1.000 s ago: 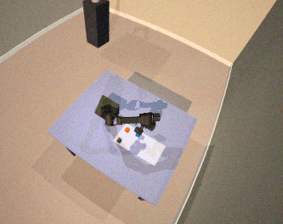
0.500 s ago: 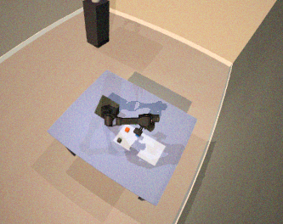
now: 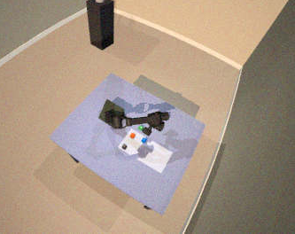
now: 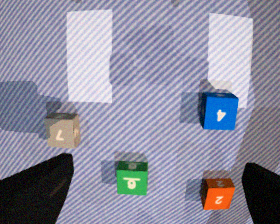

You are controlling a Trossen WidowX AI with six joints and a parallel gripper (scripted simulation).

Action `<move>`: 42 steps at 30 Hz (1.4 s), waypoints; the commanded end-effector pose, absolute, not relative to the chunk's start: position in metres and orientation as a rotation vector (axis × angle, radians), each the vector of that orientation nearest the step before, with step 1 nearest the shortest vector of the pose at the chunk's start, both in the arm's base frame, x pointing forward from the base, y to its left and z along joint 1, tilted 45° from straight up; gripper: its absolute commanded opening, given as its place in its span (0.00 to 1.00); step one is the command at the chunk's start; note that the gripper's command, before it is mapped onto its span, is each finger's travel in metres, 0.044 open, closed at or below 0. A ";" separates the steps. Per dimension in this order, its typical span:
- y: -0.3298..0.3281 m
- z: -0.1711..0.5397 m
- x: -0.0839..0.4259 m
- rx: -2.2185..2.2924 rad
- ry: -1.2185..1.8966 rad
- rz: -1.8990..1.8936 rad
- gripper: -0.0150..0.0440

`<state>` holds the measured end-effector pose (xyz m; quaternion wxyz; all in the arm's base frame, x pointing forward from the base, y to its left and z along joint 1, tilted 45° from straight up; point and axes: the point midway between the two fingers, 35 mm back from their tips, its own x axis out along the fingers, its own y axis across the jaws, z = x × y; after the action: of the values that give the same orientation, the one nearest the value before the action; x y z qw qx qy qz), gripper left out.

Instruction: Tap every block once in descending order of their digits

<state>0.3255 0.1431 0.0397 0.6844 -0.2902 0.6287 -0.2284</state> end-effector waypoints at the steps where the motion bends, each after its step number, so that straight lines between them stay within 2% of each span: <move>1: 0.186 -0.008 0.297 -0.677 1.426 -0.501 0.93; 4: 0.208 -0.035 0.277 -0.678 1.424 -0.506 0.93; 12: 0.209 -0.036 0.276 -0.678 1.424 -0.507 0.93; 19: 0.155 -0.093 0.284 -0.680 1.422 -0.509 0.62; 26: 0.153 -0.094 0.284 -0.680 1.422 -0.509 0.31; 27: 0.153 -0.094 0.284 -0.680 1.422 -0.509 0.29; 42: 0.146 -0.102 0.285 -0.680 1.422 -0.510 0.29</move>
<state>0.2844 0.1518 -0.0981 0.6786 -0.2994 0.6319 -0.2249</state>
